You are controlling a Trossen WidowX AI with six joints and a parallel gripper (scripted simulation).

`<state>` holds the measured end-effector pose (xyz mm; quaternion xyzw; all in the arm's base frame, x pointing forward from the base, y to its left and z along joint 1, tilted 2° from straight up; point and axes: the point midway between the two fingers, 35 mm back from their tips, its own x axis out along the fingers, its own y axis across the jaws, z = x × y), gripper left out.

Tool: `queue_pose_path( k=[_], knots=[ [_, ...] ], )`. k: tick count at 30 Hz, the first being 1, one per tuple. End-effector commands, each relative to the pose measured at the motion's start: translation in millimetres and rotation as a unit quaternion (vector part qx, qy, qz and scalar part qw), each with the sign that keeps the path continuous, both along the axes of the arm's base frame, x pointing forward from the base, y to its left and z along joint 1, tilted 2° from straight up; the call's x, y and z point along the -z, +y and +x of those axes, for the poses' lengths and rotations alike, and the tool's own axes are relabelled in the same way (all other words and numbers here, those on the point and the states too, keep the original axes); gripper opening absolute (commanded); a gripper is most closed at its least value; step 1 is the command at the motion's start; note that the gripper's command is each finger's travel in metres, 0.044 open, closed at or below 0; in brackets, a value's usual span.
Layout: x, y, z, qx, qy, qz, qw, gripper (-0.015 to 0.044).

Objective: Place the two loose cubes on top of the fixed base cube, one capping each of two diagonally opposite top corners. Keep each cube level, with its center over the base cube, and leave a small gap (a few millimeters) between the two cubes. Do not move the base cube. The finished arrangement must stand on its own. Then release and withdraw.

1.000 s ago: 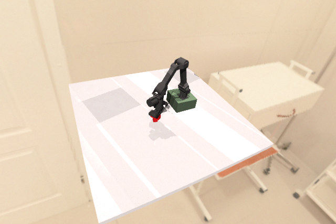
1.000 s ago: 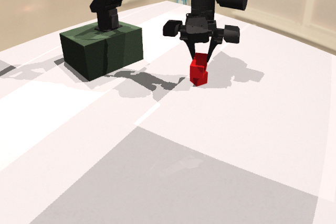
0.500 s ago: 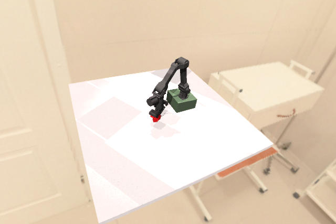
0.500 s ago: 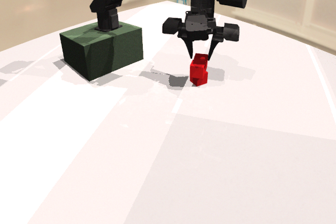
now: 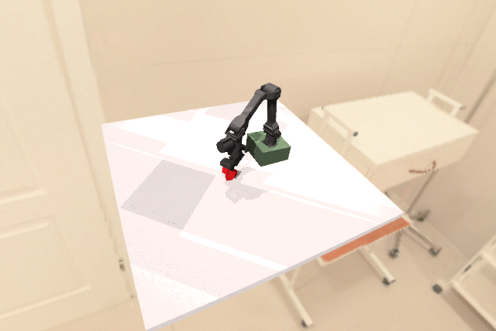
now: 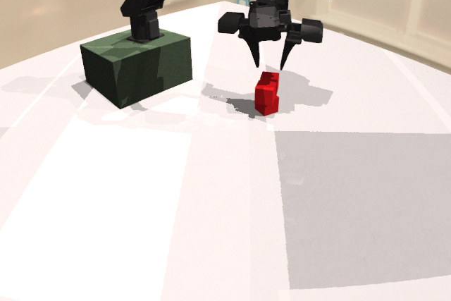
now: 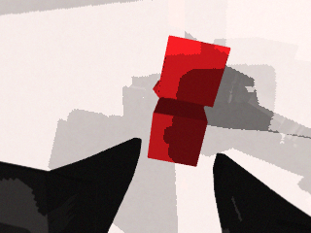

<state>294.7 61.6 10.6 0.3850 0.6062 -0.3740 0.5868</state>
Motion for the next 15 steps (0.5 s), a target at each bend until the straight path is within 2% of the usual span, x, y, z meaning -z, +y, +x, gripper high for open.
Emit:
queue_pose_path(
  k=[1, 15],
  knots=[
    [-8, 0, 1, -0.001, -0.002, 0.0, 1.0, 0.0205],
    [-30, -1, 2, -0.001, -0.002, 0.0, 1.0, 0.0205]
  ],
)
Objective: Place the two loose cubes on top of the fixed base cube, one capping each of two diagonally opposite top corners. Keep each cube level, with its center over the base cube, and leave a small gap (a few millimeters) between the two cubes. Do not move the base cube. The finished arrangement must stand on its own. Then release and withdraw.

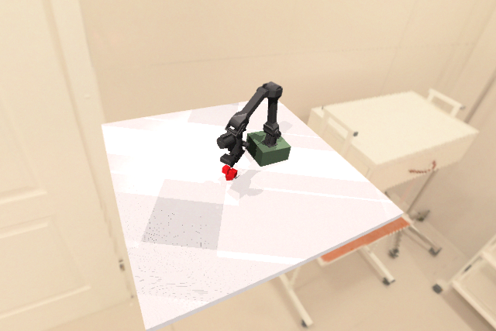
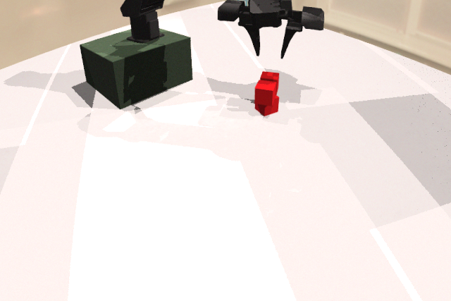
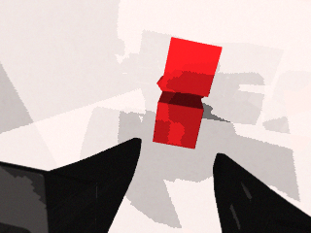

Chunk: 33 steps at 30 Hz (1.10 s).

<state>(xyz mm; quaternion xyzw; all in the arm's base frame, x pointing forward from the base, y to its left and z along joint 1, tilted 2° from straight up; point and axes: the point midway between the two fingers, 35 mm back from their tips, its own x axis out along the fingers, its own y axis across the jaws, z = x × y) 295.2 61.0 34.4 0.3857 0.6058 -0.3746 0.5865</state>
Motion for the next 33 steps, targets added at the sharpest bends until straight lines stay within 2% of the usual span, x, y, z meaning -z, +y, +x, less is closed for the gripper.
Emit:
queue_pose_path(
  k=[1, 6, 13, 14, 20, 27, 33],
  knots=[
    [-8, 0, 1, -0.002, -0.002, 0.0, 1.0, 0.0205],
    [-10, 0, 1, -0.002, -0.002, 0.0, 1.0, 0.0205],
    [-18, 0, 1, 0.0, -0.002, 0.0, 1.0, 0.0389],
    [-19, 0, 1, 0.0, -0.002, 0.0, 1.0, 0.04],
    [-19, 2, 0, 0.001, 0.0, 0.0, 1.0, 0.04],
    [-25, 93, -19, 0.001, 0.001, 0.004, 1.0, 0.04],
    [-25, 102, -23, 0.001, 0.001, 0.005, 1.0, 0.04]
  ],
)
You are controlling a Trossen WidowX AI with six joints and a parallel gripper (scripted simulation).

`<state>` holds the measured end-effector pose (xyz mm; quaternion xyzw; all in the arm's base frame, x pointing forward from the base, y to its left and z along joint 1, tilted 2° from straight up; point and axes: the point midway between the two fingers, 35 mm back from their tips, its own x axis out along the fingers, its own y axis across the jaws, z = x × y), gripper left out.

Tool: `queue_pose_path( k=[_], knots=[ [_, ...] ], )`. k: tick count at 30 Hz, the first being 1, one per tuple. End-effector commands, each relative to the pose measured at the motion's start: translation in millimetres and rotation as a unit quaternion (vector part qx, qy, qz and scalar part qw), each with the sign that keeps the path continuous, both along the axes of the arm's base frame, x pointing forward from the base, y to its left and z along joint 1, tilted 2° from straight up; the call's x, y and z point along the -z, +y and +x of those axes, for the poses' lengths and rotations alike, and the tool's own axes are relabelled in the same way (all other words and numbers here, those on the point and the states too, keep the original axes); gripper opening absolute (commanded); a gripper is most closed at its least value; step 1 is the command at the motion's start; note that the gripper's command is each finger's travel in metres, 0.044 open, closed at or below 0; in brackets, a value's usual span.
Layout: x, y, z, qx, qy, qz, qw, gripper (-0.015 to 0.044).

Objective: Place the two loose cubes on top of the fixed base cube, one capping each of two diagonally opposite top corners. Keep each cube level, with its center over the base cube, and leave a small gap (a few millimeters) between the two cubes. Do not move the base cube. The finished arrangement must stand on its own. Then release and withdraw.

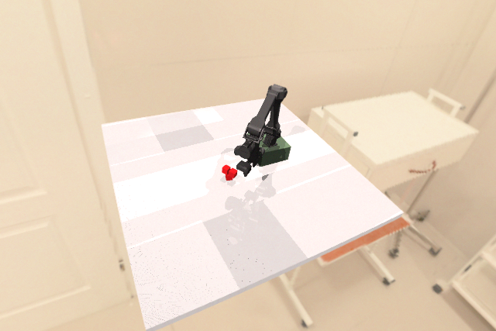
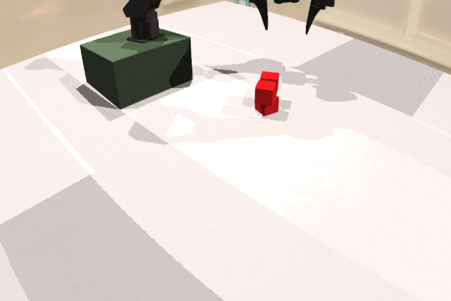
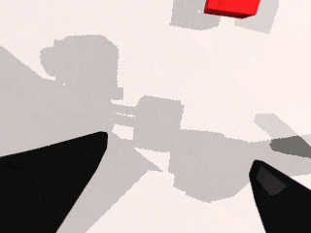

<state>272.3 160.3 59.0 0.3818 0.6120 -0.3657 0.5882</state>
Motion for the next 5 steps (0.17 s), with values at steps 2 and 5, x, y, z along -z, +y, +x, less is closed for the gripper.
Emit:
queue_pose_path(
  k=[2, 5],
  knots=[
    [-0.7, 2.9, -0.1, 0.011, 0.0, 0.0, 1.0, 0.04],
    [-0.7, 2.9, -0.1, 0.011, 0.0, 0.0, 1.0, 0.04]
  ],
)
